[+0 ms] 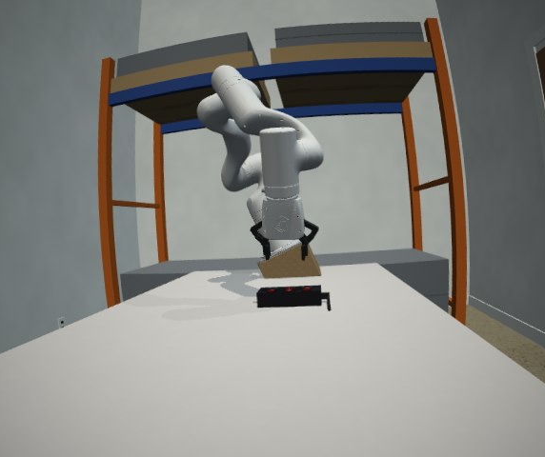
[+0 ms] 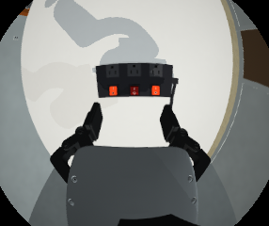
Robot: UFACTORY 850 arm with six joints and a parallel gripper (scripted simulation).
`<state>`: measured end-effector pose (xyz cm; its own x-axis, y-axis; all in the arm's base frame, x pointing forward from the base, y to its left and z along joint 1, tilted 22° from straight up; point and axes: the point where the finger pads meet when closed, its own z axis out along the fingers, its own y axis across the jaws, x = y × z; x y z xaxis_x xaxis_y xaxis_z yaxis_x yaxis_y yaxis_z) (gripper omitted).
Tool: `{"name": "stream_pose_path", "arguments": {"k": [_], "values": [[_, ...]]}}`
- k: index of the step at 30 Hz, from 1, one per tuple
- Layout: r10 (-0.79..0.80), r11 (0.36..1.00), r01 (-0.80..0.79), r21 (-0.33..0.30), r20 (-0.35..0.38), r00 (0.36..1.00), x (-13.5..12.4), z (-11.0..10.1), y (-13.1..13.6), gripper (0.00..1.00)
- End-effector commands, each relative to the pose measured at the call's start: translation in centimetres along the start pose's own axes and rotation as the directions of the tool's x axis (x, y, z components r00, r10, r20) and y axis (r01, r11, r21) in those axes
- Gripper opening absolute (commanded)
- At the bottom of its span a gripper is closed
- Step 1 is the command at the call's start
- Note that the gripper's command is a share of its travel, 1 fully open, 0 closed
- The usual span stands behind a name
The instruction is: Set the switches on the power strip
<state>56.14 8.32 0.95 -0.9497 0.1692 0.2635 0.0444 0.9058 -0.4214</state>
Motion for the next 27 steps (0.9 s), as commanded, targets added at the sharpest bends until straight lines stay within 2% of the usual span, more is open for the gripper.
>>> {"name": "stream_pose_path", "arguments": {"k": [1,3,4,6,7,9,27], "values": [[-0.031,0.999,0.033,-0.005,0.224,0.974,0.8,-2.4,0.3,1.0],[-0.031,0.999,0.033,-0.005,0.224,0.974,0.8,-2.4,0.3,1.0],[-0.048,0.998,0.055,-0.016,0.276,0.96,1.4,-3.2,0.7,1.0],[-0.048,0.998,0.055,-0.016,0.276,0.96,1.4,-3.2,0.7,1.0],[-0.06,0.997,0.071,-0.024,0.307,0.95,1.8,-3.7,0.9,1.0],[-0.065,0.997,0.078,-0.029,0.321,0.945,2.0,-3.9,1.1,1.0],[-0.066,0.996,0.079,-0.029,0.323,0.944,2.1,-4.0,1.1,1.0]]}}
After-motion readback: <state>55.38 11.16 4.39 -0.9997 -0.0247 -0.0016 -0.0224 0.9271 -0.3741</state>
